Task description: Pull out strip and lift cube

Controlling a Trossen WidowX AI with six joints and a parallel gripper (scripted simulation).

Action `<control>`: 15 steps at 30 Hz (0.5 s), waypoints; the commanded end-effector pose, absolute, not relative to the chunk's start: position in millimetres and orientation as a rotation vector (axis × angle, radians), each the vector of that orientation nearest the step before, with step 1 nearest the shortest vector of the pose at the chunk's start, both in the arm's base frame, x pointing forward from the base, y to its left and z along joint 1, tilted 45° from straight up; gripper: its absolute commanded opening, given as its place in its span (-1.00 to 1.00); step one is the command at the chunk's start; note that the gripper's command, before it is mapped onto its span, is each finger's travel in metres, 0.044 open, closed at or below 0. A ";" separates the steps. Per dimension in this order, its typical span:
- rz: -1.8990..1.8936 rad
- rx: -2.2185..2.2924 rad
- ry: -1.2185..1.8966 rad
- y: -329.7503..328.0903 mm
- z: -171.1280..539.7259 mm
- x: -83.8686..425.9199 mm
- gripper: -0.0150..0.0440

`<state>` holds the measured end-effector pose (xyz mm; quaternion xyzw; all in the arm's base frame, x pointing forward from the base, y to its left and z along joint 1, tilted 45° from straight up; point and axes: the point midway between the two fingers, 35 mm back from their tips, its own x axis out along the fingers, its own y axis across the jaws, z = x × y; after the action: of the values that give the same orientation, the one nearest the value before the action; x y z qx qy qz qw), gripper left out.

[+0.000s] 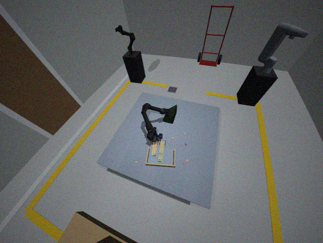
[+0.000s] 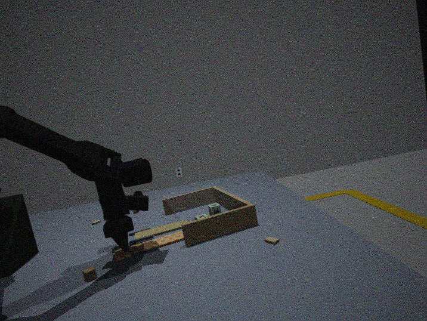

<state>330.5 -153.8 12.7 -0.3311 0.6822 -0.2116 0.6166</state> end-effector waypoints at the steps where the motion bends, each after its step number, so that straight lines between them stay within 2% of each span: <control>1: -0.485 -0.762 1.594 -157.0 10.1 317.8 -0.49; 15: -0.484 -0.763 1.596 -159.0 12.8 296.6 -0.49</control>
<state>308.3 -156.0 15.9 -0.3316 0.6819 -0.2114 0.6168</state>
